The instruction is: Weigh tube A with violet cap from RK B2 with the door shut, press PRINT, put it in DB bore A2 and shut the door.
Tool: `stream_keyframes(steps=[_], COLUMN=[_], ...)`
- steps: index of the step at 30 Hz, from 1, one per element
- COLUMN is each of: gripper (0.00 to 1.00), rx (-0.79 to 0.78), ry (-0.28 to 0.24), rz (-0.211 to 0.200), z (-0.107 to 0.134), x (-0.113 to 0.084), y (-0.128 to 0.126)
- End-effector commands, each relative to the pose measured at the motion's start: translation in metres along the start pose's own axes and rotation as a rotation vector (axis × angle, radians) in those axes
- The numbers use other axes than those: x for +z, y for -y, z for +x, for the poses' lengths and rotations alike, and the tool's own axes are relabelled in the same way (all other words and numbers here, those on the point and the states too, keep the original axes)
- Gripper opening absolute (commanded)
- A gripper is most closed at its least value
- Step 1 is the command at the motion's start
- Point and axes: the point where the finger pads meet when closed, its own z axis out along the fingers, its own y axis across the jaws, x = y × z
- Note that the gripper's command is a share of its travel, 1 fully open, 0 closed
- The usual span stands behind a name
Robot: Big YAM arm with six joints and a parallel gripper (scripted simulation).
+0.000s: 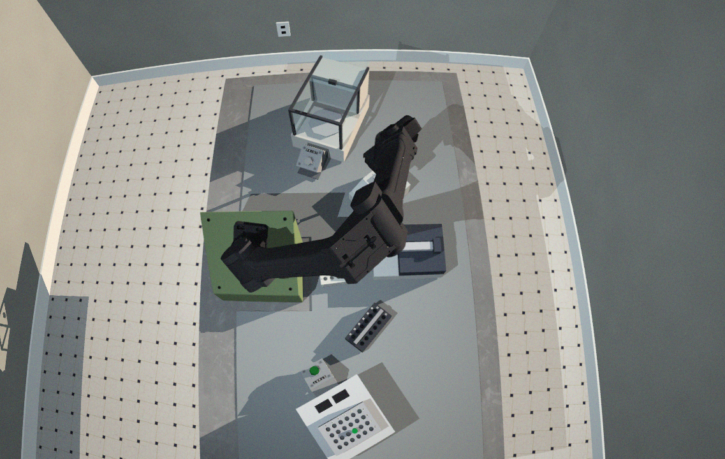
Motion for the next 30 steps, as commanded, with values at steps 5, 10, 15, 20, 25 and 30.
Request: stream_keyframes(steps=[5, 10, 15, 20, 25, 30], gripper=[0.09, 0.09, 0.09, 0.09, 0.09, 0.09], rx=[-0.007, -0.007, -0.006, -0.006, -0.005, -0.004], ry=[-0.01, -0.009, -0.009, -0.008, -0.007, -0.006], rz=[-0.009, -0.009, -0.009, -0.009, -0.008, -0.008], z=[-0.0047, -0.0054, -0.0059, -0.0064, -0.0072, -0.0079], x=[0.0054, 0.0051, 0.0049, 0.0047, 0.0043, 0.0041], y=[0.0008, 0.001, 0.0013, 0.0015, 0.0017, 0.0021])
